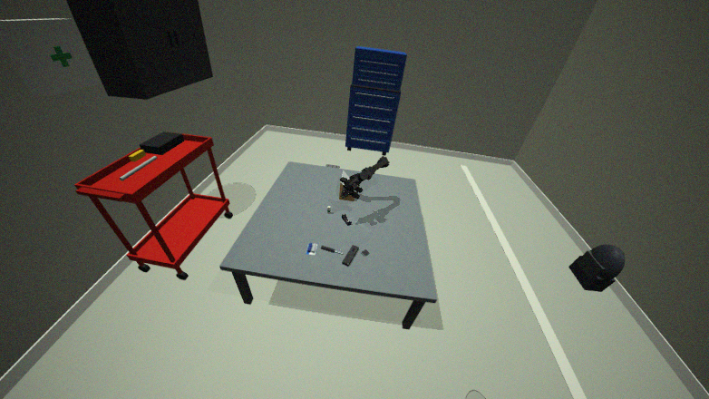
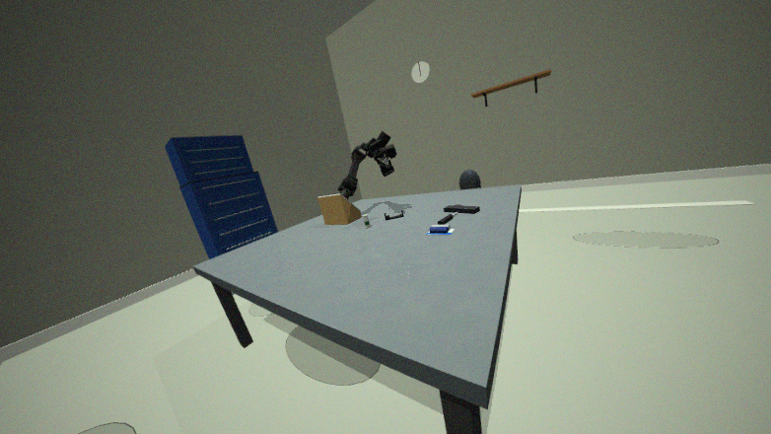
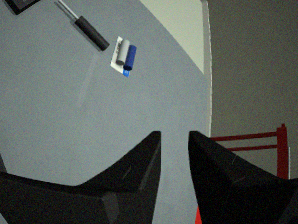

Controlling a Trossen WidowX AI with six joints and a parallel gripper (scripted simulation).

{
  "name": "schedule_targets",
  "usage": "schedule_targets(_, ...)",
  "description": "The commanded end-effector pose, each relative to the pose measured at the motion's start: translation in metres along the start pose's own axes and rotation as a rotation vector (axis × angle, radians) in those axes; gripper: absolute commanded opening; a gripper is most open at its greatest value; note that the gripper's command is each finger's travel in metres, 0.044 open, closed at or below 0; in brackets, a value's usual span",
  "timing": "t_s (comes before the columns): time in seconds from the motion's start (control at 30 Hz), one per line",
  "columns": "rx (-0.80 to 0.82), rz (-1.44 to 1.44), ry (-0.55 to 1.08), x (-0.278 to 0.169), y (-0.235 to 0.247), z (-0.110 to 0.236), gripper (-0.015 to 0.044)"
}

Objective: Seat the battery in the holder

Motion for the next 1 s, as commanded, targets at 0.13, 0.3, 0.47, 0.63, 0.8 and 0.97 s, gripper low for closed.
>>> schedule_targets(0.13, 0.341, 0.031, 0.419, -0.095, 0.002, -0.040, 0.0000)
schedule_targets(0.3, 0.639, -0.040, 0.584, -0.147, 0.013, -0.043, 0.0000)
schedule_targets(0.47, 0.851, -0.130, 0.633, -0.172, 0.022, -0.038, 0.0000)
schedule_targets(0.63, 0.850, -0.130, 0.633, -0.173, 0.023, -0.039, 0.0000)
schedule_targets(0.8, 0.848, -0.130, 0.632, -0.192, 0.055, -0.063, 0.0000)
schedule_targets(0.97, 0.854, -0.131, 0.631, -0.209, 0.081, -0.077, 0.0000)
Point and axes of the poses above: the point midway between the two fingers, 35 mm back from their tips, its own z axis back along the fingers, its own y axis across the jaws, x = y × z, the point moved 2 cm from there along z, back along the fingers, and after that the axes turned 11 degrees about -z, right-handed, at the moved point
